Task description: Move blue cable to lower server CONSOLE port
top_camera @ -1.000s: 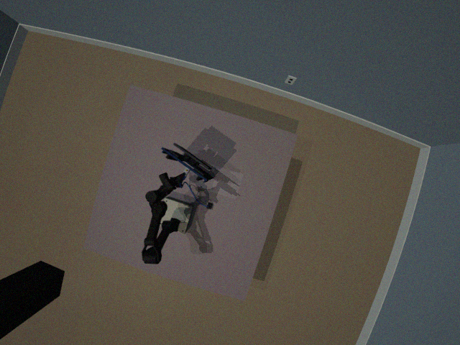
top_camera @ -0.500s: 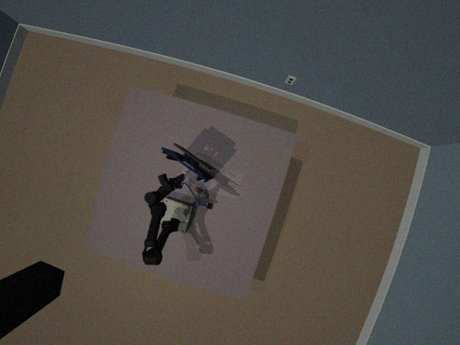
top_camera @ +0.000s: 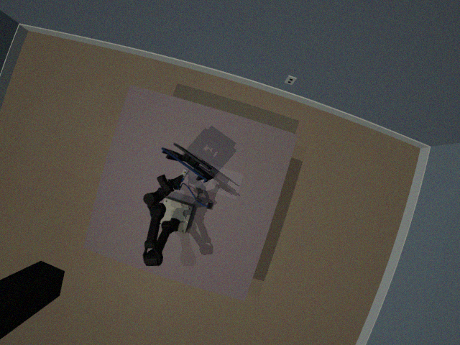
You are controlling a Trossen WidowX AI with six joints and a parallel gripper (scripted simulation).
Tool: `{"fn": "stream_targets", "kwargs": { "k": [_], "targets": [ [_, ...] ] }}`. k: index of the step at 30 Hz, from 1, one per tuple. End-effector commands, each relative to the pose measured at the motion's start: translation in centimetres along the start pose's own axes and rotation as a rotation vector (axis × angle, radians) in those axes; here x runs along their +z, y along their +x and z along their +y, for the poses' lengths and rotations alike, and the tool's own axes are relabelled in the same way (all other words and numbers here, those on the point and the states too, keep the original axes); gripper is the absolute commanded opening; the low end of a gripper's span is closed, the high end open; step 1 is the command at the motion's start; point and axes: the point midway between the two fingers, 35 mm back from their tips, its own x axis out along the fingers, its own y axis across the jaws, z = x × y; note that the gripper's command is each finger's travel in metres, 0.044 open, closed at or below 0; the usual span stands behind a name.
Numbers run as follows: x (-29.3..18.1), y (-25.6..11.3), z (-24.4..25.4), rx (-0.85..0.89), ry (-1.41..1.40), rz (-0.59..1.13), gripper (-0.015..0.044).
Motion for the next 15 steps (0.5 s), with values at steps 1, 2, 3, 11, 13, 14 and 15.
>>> {"fn": "stream_targets", "kwargs": {
  "k": [1,2,3,11,13,14,15],
  "targets": [
    [-0.09,-0.34,-0.15,-0.004,0.01,0.002,0.0],
    [-0.1,-0.38,-0.15,-0.004,0.01,0.002,0.0],
    [-0.1,-0.45,-0.15,-0.004,0.01,0.002,0.0],
    [-0.14,-0.88,-0.14,-0.003,0.01,0.002,0.0],
    [-0.14,-0.99,-0.14,-0.003,0.01,0.002,0.0],
    [-0.15,-1.03,-0.14,-0.003,0.01,0.002,0.0],
    [-0.15,-1.1,-0.14,-0.003,0.01,0.002,0.0]
  ]
}}
